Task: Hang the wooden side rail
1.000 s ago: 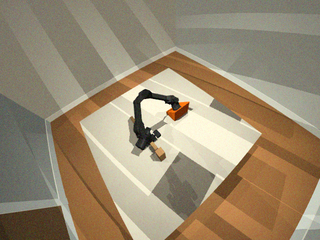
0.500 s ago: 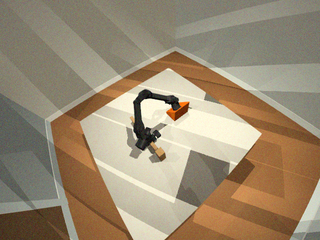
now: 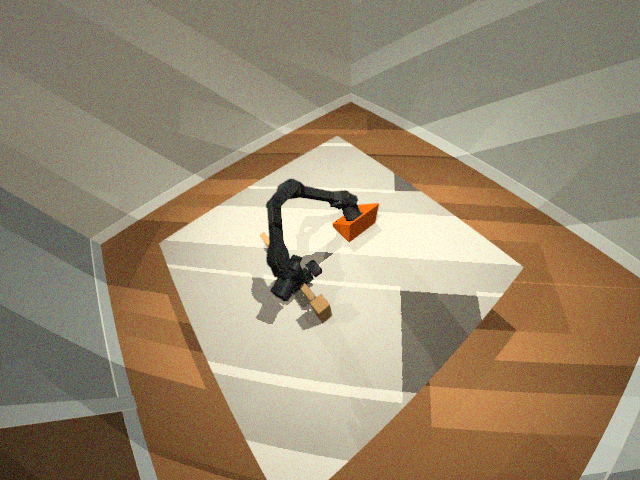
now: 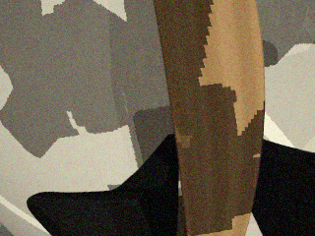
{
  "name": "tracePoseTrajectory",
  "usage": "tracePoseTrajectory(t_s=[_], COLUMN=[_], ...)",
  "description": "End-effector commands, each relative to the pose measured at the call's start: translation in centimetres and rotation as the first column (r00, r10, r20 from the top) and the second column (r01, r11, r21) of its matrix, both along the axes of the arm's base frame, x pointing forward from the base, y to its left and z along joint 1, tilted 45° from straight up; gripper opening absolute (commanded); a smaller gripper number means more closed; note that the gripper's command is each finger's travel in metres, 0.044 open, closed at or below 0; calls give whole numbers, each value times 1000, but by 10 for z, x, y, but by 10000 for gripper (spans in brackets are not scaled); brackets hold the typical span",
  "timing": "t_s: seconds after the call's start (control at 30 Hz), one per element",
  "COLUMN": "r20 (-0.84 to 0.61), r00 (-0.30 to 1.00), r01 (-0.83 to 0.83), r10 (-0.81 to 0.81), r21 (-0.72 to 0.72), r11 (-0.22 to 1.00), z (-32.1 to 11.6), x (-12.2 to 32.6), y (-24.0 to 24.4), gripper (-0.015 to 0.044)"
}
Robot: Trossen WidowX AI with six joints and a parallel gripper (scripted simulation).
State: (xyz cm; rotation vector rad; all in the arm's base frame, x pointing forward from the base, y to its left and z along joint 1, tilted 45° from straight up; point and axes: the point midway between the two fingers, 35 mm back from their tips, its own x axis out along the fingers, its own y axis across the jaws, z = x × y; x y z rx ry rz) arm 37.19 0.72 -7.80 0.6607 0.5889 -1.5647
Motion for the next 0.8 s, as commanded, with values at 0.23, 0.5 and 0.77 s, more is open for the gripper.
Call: tracePoseTrajectory(t_s=[0.23, 0.5, 0.77], r20=[11, 11, 11], r00=[1000, 1000, 1000], r01=[-14, -14, -14], r10=[14, 14, 14], r21=[5, 5, 5], r11=[1000, 1000, 1000], z=[1, 0, -1], x=[3, 3, 2], y=[8, 8, 8], gripper=[0, 0, 0])
